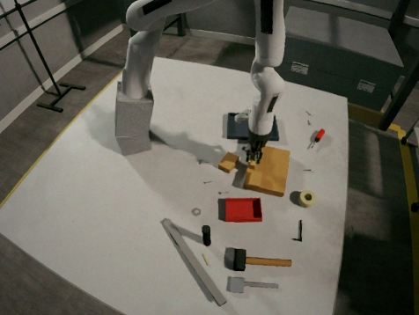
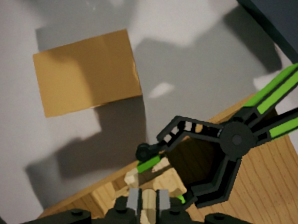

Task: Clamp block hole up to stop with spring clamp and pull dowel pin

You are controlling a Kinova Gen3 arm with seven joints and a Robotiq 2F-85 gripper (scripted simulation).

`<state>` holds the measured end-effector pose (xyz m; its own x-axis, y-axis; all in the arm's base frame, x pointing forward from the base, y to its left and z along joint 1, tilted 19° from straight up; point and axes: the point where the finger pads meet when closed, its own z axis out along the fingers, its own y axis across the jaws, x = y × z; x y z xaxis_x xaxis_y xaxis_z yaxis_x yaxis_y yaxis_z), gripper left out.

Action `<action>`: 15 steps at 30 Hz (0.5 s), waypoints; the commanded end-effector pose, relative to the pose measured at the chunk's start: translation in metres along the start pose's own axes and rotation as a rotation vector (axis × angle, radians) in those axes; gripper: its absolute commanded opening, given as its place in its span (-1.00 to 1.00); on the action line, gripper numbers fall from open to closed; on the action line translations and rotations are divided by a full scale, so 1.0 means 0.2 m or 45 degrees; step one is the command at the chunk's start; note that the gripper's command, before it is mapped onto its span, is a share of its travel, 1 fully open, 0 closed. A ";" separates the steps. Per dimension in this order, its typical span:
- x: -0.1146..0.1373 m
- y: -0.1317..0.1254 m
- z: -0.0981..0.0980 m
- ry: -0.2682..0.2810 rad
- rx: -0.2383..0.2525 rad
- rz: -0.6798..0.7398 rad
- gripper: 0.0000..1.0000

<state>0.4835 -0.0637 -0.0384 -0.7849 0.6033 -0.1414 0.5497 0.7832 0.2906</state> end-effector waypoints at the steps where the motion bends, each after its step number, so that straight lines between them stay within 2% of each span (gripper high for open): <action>1: 0.00 0.00 0.00 -0.002 -0.001 -0.062 -0.80; 15: 0.00 0.00 -0.01 -0.002 0.000 -0.244 -0.80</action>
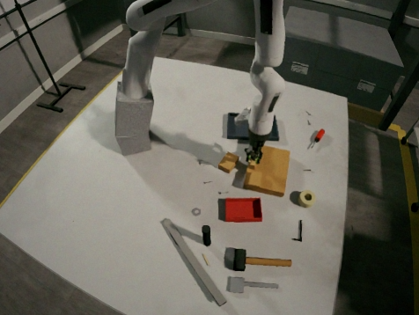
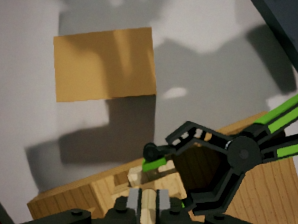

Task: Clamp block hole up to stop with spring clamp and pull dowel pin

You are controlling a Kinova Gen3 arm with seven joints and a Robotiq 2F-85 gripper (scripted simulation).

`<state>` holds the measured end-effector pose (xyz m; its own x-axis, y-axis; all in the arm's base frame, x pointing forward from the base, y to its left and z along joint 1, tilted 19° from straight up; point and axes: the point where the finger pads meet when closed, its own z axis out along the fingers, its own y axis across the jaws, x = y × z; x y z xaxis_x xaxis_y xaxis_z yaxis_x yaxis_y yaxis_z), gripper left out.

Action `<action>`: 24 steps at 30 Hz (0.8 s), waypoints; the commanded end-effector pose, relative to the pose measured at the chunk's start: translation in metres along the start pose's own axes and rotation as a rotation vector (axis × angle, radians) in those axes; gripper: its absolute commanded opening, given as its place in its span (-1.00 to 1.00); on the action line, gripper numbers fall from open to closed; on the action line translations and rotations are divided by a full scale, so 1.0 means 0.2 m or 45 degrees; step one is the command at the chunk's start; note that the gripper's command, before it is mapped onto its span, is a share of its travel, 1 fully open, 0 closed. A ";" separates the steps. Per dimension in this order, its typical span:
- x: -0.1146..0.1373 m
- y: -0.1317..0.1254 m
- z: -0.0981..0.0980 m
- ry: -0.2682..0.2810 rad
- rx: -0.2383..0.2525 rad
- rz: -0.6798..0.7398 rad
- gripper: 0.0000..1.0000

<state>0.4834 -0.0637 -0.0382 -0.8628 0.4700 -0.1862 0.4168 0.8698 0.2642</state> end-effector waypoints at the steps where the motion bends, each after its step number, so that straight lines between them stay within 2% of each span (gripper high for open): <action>1: 0.00 0.00 0.00 -0.002 0.000 -0.054 -0.80; 24: 0.00 0.00 -0.01 -0.002 0.000 -0.338 -0.80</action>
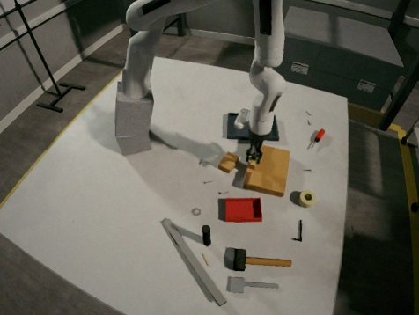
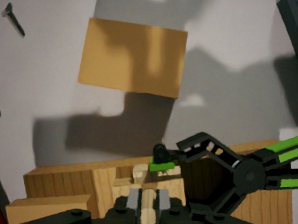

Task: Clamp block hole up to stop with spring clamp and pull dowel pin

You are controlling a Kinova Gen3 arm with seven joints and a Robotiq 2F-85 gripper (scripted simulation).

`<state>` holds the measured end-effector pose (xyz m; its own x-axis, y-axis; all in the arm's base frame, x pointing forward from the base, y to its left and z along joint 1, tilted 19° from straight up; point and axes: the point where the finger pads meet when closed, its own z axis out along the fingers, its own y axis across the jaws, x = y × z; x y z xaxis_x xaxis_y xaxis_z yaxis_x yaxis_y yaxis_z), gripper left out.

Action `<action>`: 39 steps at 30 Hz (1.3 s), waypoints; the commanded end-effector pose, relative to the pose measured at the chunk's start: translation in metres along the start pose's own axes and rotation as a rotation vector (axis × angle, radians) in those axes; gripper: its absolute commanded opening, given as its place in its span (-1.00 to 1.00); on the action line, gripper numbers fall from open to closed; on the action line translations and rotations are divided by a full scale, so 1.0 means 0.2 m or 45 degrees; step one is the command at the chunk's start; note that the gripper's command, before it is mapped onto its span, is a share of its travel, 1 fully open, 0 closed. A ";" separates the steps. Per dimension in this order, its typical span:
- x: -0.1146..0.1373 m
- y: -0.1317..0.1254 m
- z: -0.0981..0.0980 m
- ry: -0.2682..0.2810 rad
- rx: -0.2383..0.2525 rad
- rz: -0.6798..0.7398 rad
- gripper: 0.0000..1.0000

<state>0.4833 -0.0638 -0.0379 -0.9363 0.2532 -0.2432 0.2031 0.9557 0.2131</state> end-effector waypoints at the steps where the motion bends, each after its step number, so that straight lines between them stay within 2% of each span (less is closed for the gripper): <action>1: 0.00 0.00 0.00 -0.001 0.000 -0.050 -0.80; 39: 0.00 0.00 -0.01 -0.001 0.000 -0.436 -0.80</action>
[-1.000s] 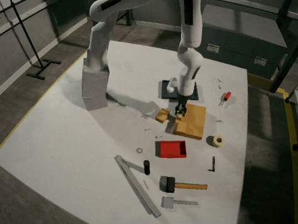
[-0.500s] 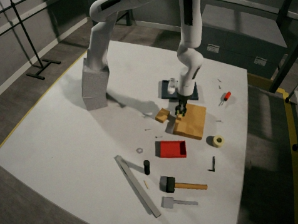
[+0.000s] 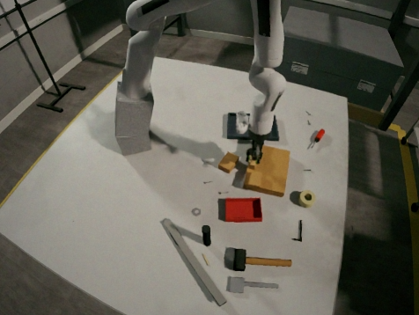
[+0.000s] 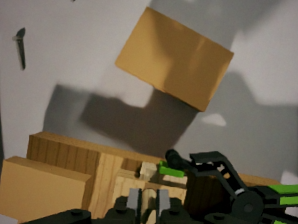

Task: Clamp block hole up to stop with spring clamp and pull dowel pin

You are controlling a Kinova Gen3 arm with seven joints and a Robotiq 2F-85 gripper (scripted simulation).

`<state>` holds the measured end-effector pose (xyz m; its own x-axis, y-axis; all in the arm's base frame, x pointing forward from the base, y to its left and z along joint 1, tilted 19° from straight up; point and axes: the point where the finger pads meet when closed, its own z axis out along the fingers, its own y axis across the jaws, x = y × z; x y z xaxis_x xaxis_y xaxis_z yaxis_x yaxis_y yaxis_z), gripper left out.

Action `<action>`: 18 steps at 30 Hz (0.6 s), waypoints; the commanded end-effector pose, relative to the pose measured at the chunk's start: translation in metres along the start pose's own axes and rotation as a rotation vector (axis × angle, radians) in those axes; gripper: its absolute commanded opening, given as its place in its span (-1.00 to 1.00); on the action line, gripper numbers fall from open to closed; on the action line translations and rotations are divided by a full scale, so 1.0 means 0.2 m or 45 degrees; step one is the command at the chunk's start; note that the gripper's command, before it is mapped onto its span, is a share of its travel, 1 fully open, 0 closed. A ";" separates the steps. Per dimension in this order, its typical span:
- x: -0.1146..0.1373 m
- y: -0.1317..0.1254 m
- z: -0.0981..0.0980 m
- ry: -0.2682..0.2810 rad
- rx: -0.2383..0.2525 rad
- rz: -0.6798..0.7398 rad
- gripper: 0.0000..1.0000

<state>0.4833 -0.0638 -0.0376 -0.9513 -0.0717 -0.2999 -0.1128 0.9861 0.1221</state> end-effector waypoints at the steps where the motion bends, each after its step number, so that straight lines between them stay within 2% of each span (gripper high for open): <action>1: 0.00 0.00 0.00 -0.001 0.000 -0.025 -0.80; 18: 0.00 0.00 0.00 -0.001 0.000 -0.196 -0.80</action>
<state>0.4833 -0.0639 -0.0374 -0.9264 -0.2073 -0.3143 -0.2432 0.9667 0.0792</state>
